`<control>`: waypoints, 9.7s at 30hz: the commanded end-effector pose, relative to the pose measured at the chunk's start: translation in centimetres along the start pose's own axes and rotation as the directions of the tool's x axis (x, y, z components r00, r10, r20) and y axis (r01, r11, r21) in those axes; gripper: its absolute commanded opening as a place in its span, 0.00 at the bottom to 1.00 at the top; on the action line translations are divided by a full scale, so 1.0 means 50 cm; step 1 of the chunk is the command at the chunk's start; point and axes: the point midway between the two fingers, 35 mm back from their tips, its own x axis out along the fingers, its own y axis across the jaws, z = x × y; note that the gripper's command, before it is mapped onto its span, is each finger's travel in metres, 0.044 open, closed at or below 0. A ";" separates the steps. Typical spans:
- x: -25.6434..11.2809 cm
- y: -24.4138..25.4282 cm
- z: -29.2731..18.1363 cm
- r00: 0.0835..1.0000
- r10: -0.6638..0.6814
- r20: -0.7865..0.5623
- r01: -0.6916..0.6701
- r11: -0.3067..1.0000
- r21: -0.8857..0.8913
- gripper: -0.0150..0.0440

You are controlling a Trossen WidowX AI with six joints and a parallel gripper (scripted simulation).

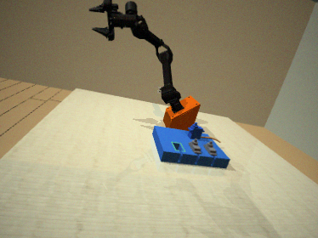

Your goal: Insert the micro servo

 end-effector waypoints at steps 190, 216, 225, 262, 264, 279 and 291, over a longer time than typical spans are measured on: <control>-0.961 -0.509 -0.822 0.196 -0.782 -0.591 0.186 -0.562 0.806 0.43; -0.969 -0.436 -0.818 0.195 -0.782 -0.592 0.186 -0.563 0.805 0.25; -0.897 -0.423 -0.811 0.197 -0.782 -0.591 0.186 -0.562 0.806 0.25; -0.719 -0.393 -0.793 0.202 -0.781 -0.590 -0.300 -0.623 0.722 0.25; -0.719 -0.393 -0.793 0.202 -0.781 -0.590 -0.364 -0.619 0.695 0.25; -0.719 -0.393 -0.793 0.202 -0.781 -0.591 -0.762 -0.504 0.407 0.25; -0.719 -0.393 -0.793 0.202 -0.781 -0.590 -0.943 -0.318 0.098 0.25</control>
